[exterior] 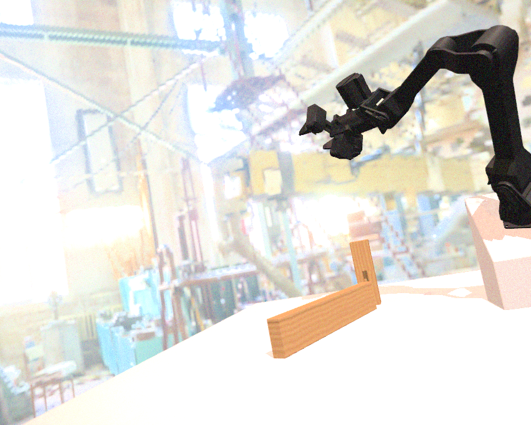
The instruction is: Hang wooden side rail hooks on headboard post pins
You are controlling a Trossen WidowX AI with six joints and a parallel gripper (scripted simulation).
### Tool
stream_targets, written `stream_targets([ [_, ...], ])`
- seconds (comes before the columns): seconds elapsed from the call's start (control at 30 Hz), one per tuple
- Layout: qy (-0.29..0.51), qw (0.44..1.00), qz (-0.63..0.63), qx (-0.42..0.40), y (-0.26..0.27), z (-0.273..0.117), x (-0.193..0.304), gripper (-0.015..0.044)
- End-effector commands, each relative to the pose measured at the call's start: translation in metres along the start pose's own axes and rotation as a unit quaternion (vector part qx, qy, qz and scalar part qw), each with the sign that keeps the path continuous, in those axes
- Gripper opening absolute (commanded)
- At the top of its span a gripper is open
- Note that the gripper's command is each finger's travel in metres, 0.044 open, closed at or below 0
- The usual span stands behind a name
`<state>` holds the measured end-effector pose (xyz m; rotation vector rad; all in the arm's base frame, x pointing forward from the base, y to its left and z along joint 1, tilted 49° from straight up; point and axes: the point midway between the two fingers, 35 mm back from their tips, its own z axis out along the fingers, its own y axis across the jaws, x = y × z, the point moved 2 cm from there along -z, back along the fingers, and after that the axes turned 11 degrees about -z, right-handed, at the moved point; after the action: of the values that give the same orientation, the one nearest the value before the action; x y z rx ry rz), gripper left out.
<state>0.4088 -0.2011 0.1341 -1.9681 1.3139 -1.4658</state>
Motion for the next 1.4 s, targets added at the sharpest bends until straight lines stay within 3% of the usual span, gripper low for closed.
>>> stream_targets([
  [0.0,-0.067,0.997,-0.026,-0.024,0.032,0.007,-0.039,0.044],
  [0.4,-0.231,0.969,-0.072,-0.054,0.102,-0.002,-0.133,0.044],
  [0.93,-0.429,0.897,-0.105,-0.033,0.166,-0.06,-0.245,0.044],
  [1.37,-0.436,0.893,-0.106,-0.03,0.168,-0.063,-0.249,0.044],
])
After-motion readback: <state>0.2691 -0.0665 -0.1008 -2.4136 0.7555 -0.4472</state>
